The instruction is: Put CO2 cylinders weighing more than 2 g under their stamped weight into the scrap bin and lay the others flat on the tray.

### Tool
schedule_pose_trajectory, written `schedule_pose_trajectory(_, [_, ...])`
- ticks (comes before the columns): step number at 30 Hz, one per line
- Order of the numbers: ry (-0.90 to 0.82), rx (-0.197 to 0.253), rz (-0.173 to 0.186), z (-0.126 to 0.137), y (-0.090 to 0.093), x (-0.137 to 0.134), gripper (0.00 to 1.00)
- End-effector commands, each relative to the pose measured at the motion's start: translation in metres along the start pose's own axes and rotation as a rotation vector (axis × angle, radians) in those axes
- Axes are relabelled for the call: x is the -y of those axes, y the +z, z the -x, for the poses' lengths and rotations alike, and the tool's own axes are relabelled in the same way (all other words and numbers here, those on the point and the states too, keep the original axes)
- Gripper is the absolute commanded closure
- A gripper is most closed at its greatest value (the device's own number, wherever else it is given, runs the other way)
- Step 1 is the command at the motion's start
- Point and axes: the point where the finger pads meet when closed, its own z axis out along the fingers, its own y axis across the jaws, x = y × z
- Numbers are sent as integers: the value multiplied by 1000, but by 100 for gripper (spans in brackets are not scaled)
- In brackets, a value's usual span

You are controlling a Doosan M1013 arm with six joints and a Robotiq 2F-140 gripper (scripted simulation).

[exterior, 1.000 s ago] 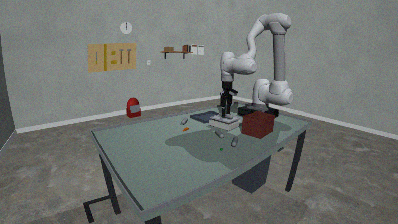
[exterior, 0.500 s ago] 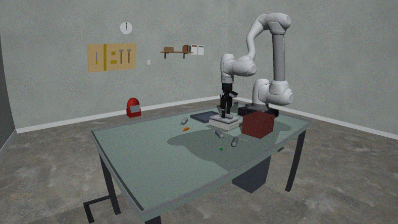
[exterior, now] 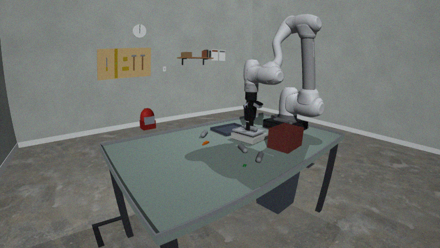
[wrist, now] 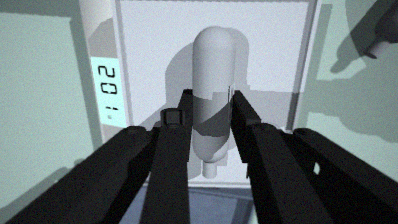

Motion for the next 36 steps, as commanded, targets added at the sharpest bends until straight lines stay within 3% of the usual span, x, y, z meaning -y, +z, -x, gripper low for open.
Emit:
schedule_pose_trajectory(1, [0, 0, 1, 0, -2, -1, 90])
schedule_pose_trajectory(6, [0, 0, 1, 0, -16, -1, 90])
schedule_pose_trajectory(14, [0, 0, 1, 0, -64, -1, 90])
schedule_pose_trajectory(16, [0, 0, 1, 0, -64, -1, 90])
schedule_pose_trajectory(23, [0, 0, 1, 0, -102, -1, 90])
schedule_pose_trajectory(36, [0, 0, 1, 0, -109, -1, 90])
